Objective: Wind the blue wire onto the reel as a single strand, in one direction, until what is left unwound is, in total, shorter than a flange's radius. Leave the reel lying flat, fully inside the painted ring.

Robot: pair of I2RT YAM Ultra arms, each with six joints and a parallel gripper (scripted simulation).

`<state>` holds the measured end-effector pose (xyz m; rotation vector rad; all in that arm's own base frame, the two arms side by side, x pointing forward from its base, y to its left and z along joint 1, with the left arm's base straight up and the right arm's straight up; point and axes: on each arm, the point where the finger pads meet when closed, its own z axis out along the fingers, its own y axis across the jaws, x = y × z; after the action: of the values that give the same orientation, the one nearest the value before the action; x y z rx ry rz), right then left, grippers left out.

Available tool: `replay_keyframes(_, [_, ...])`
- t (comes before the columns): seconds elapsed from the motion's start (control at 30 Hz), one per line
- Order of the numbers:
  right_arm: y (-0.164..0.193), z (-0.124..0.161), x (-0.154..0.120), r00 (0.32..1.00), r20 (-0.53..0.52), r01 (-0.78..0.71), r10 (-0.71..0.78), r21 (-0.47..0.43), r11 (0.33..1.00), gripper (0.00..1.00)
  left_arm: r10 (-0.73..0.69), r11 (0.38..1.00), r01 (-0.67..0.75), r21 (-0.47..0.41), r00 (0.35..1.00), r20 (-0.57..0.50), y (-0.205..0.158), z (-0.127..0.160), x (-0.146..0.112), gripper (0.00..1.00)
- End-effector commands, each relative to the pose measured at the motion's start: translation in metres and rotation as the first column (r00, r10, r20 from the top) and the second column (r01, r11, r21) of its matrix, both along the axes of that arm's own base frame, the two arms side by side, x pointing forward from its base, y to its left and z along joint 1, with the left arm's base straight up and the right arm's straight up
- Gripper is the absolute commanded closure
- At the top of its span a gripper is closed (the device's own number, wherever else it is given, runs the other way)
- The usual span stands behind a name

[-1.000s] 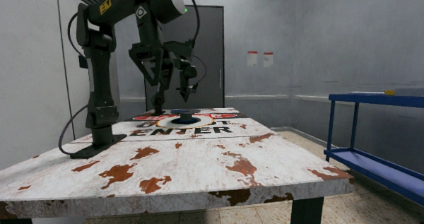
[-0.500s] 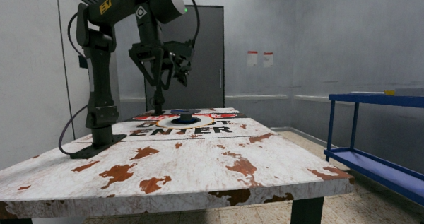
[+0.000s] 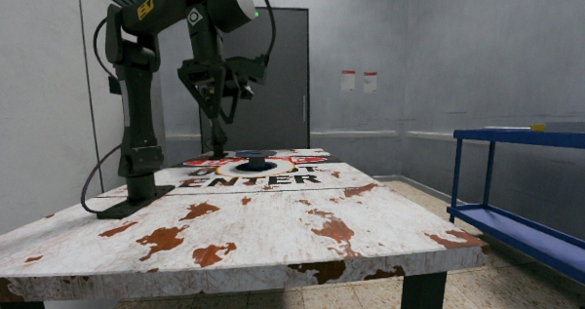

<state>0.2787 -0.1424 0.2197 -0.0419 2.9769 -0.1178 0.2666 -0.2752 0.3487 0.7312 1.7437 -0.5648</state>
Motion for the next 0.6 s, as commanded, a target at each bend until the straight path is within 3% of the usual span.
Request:
replay_keyframes(0.0, [0.003, 0.007, -0.004, 1.0, 0.008, 0.005, -0.005, -0.011, 1.0, 0.0, 0.031, 0.984, 0.004, -0.18, 0.982, 0.188, 0.003, 0.055, 0.005, 1.0])
replay_keyframes(0.37, [0.003, 0.007, -0.004, 1.0, 0.008, 0.005, -0.005, -0.011, 1.0, 0.0, 0.046, 0.981, -0.007, -0.192, 0.979, 0.201, 0.008, 0.058, 0.006, 1.0])
replay_keyframes(0.57, [0.003, 0.007, -0.004, 1.0, 0.008, 0.005, -0.005, -0.011, 1.0, 0.0, 0.196, 0.969, -0.158, -0.192, 0.96, 0.201, 0.054, 0.058, 0.044, 1.0])
